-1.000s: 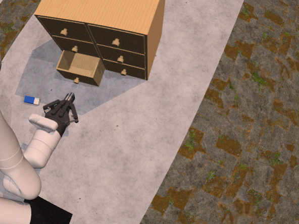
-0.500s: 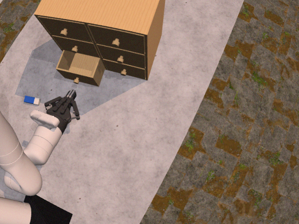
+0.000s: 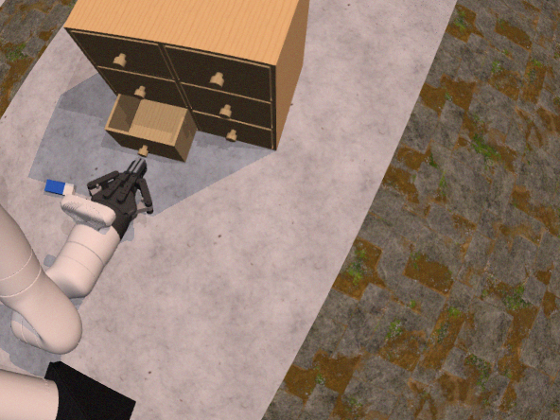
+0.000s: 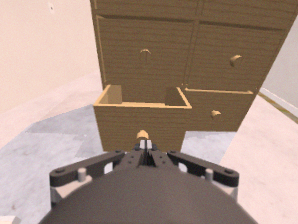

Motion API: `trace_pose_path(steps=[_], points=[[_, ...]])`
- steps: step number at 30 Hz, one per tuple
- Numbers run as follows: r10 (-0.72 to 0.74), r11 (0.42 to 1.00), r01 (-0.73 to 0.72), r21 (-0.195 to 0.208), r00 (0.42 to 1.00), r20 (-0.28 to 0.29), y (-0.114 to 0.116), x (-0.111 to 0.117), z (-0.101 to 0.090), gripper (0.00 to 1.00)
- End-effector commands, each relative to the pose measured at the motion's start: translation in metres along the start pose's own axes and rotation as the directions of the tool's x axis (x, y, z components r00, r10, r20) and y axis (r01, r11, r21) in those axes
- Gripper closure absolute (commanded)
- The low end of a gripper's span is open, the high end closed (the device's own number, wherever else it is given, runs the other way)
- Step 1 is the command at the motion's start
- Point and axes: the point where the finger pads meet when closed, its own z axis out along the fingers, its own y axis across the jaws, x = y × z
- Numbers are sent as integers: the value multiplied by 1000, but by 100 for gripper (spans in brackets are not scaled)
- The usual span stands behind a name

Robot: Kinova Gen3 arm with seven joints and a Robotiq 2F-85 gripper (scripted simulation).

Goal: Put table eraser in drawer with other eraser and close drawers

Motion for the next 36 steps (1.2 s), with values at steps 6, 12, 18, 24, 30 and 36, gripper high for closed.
trace_pose_path(steps=[6,12,18,24,30,36], points=[[1,1000,-1,1,1000,0,-1,9,15,100],[1,1000,-1,10,1000,3,-4,12,21,100],[1,1000,-1,1,1000,0,-1,19,31,100],[1,1000,-1,2,1000,0,-1,24,41,100],[1,1000,-1,4,1000,1,-2,27,46,100],[1,1000,-1,3,1000,1,-2,31,53,100]])
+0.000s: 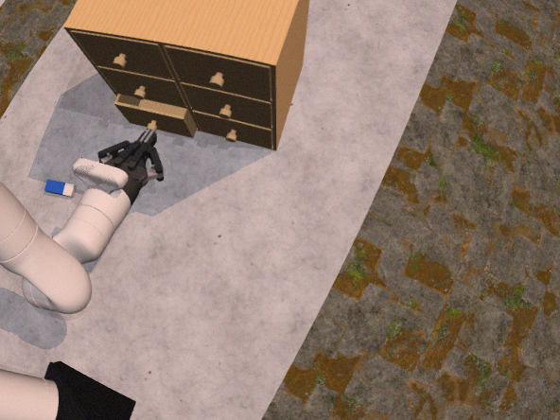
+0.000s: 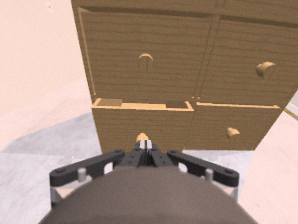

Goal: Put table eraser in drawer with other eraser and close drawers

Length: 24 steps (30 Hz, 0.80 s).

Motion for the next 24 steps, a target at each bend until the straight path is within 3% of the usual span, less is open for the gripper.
trace_pose_path(steps=[1,24], points=[[3,1000,-3,-1,1000,-2,-1,4,6,100],[5,1000,-5,1,1000,1,-1,8,14,100]])
